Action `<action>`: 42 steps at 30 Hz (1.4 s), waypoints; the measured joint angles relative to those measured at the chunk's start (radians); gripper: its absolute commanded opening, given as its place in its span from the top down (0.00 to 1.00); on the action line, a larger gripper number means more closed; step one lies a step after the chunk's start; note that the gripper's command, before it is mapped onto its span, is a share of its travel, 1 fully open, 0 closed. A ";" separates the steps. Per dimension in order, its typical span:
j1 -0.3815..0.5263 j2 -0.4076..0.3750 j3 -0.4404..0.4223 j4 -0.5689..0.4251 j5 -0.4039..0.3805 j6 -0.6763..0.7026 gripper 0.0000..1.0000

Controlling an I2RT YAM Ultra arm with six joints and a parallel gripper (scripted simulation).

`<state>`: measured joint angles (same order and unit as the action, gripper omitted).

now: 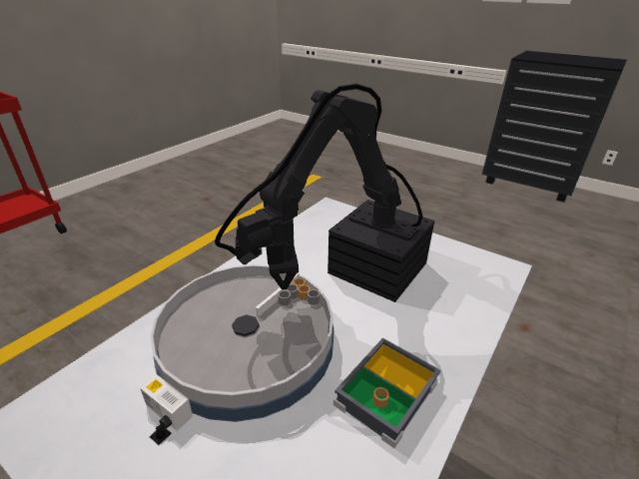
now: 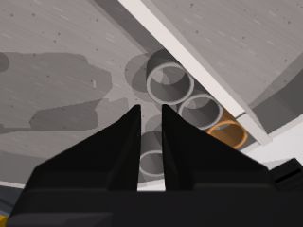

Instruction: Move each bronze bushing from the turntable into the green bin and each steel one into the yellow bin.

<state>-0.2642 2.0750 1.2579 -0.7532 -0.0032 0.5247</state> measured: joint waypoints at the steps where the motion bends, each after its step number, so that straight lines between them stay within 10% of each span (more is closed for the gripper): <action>1: 0.000 0.000 0.000 0.000 0.000 0.000 0.88; 42: 0.000 0.050 -0.036 0.067 0.000 0.000 0.88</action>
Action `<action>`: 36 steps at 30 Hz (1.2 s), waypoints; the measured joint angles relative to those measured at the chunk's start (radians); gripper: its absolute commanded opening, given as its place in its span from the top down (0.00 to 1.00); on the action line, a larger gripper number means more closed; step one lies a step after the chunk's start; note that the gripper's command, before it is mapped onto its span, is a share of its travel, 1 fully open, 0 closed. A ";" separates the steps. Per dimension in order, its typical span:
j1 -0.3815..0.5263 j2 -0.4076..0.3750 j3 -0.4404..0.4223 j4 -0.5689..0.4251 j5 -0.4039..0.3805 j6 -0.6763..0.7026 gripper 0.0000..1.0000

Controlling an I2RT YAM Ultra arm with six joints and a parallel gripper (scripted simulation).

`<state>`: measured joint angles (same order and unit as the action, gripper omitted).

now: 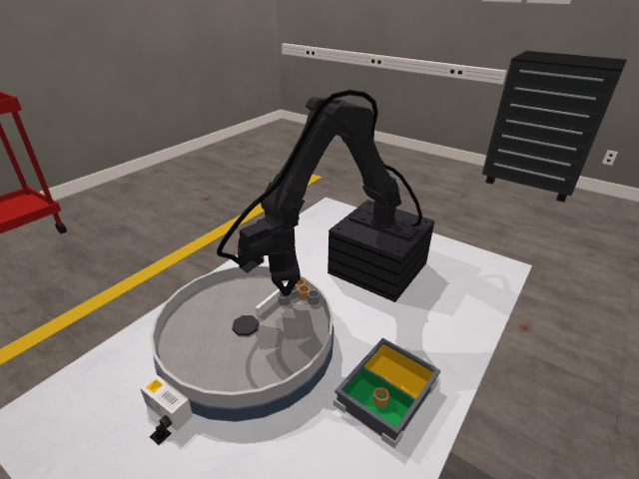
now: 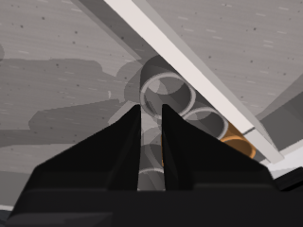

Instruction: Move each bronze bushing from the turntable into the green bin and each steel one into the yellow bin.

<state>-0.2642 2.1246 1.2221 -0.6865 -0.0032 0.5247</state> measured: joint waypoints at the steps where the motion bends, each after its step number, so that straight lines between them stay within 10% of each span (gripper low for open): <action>1: 0.000 -0.001 0.000 0.006 0.000 0.000 0.88; 36: 0.000 -0.002 0.000 0.015 0.000 0.000 0.88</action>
